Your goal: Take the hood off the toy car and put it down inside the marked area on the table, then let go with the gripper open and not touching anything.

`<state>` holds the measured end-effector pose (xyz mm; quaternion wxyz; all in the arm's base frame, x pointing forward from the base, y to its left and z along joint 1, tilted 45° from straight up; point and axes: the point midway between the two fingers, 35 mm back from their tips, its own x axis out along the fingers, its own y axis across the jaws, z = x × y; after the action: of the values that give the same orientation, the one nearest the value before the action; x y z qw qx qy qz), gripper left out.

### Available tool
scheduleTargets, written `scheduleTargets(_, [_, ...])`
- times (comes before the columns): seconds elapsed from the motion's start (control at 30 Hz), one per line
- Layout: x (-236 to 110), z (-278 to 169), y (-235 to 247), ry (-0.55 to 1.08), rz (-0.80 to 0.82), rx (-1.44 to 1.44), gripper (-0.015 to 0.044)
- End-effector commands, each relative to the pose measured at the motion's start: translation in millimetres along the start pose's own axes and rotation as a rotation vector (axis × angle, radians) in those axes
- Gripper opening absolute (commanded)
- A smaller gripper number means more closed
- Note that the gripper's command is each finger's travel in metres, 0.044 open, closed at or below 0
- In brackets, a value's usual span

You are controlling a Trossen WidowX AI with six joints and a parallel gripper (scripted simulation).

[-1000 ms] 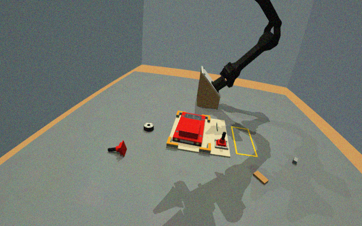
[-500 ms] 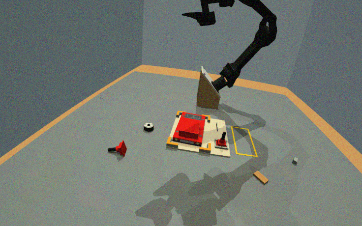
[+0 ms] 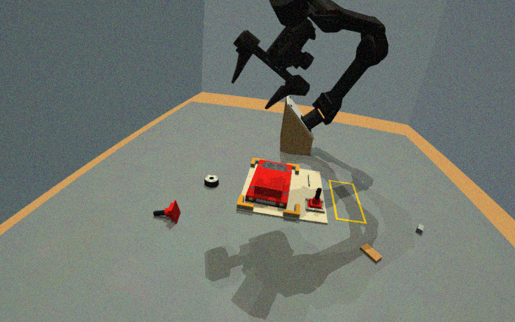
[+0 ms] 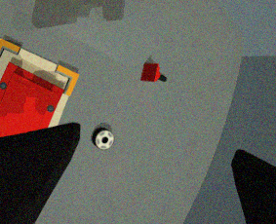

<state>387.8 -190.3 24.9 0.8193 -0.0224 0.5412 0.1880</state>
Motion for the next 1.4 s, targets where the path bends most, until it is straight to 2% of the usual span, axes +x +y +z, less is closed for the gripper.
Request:
scheduleTargets(0.0, [28, -6, 29, 0.055, 0.137, 0.072, 0.044])
scheduleTargets(0.23, [73, -29, 94, 0.22, 0.404, 0.241, 0.044])
scheduleTargets(0.4, [88, -37, 136, 0.335, 0.539, 0.348, 0.044])
scheduleTargets(1.37, [101, -39, 149, 0.346, 0.551, 0.358, 0.044])
